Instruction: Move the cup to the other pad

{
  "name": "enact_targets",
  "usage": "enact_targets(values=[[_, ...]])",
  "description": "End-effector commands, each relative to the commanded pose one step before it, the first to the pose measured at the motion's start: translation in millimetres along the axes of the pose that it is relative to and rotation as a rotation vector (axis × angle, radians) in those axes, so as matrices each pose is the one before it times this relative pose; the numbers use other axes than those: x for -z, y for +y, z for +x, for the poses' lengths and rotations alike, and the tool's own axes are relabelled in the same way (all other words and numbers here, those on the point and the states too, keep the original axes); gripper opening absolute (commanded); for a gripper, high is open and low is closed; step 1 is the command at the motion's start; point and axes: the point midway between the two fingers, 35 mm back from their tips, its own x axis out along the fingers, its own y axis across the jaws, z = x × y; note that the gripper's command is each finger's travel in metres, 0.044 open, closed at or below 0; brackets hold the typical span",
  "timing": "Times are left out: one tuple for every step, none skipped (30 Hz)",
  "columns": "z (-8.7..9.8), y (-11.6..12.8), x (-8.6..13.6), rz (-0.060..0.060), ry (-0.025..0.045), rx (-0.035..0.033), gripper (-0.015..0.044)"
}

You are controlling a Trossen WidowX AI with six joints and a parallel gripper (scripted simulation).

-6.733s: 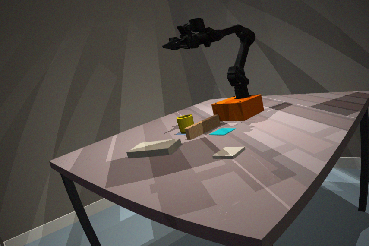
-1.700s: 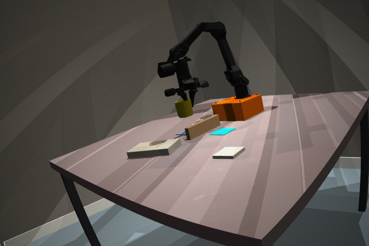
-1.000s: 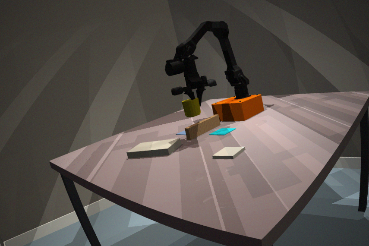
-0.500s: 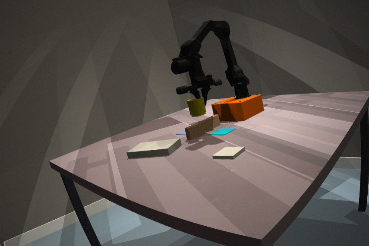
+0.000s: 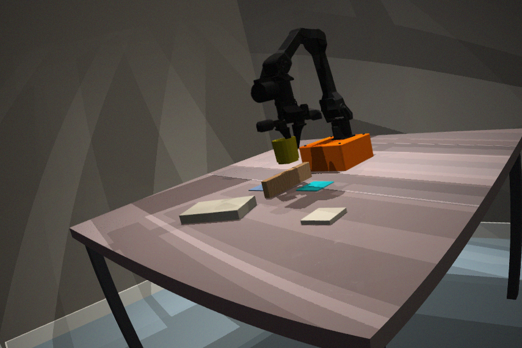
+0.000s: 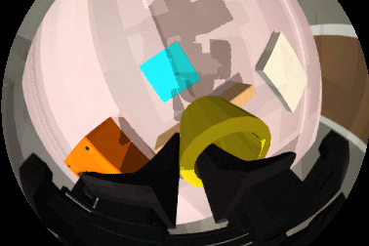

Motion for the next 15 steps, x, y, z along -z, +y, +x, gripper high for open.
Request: enact_targets(values=[[-0.36, 4.86, -5.69, 0.0047, -0.00168, -0.00381, 0.0000], [-0.06, 1.13, -1.63, 0.0000, -0.00016, -0.00011, 0.0000], [-0.06, 1.13, -1.63, 0.0000, -0.00016, -0.00011, 0.0000], [-0.06, 1.14, -1.63, 0.0000, -0.00016, -0.00011, 0.0000], [-0.06, 1.14, -1.62, 0.0000, -0.00016, -0.00011, 0.0000], [-0.06, 1.15, -1.61, 0.0000, -0.00015, -0.00011, 0.0000], [-0.06, 1.16, -1.61, 0.0000, -0.00015, -0.00011, 0.0000], [-0.06, 1.16, -1.61, 0.0000, -0.00015, -0.00011, 0.0000], [-0.07, 1.16, -1.61, 0.0000, -0.00015, -0.00011, 0.0000], [-0.07, 1.16, -1.61, 0.0000, -0.00015, -0.00011, 0.0000], [-0.07, 1.16, -1.61, 0.0000, -0.00015, -0.00011, 0.0000], [-0.07, 1.17, -1.61, 0.0000, -0.00015, -0.00011, 0.0000], [-0.08, 1.17, -1.60, 0.0000, -0.00015, -0.00011, 0.0000], [-0.08, 1.17, -1.60, 0.0000, -0.00015, -0.00011, 0.0000], [-0.08, 1.18, -1.59, 0.0000, -0.00015, -0.00011, 0.0000]])
